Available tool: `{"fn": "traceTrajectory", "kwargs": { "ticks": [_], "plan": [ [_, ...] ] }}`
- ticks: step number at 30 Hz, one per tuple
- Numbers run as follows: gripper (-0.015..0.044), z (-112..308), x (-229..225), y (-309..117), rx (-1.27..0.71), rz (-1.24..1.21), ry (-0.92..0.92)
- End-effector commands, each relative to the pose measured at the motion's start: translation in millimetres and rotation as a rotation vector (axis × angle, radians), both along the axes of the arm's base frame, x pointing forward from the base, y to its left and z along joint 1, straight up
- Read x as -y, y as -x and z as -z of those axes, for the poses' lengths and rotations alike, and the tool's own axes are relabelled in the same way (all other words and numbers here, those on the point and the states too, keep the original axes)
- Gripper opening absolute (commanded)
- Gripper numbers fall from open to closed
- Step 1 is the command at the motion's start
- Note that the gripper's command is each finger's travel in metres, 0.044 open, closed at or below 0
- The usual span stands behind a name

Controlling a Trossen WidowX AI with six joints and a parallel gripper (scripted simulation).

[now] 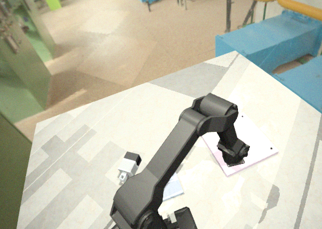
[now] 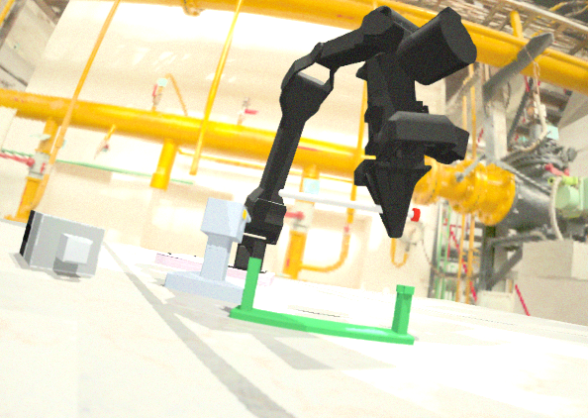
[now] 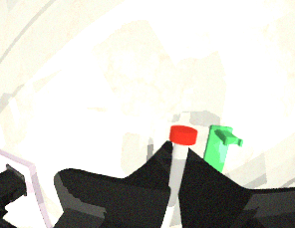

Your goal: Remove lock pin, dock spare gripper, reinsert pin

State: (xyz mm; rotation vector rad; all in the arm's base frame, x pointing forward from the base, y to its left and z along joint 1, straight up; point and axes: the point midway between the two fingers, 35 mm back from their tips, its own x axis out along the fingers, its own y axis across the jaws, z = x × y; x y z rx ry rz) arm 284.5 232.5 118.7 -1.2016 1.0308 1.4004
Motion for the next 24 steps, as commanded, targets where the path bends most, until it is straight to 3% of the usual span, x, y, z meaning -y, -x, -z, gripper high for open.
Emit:
{"fn": "traceTrajectory", "kwargs": {
  "ticks": [1, 24],
  "plan": [
    [0.0, -0.7, -6.7, -10.0, -0.002, -0.003, 0.002],
    [0.0, -4.6, -40.1, -59.7, 0.003, -0.005, -0.001]
  ]
}}
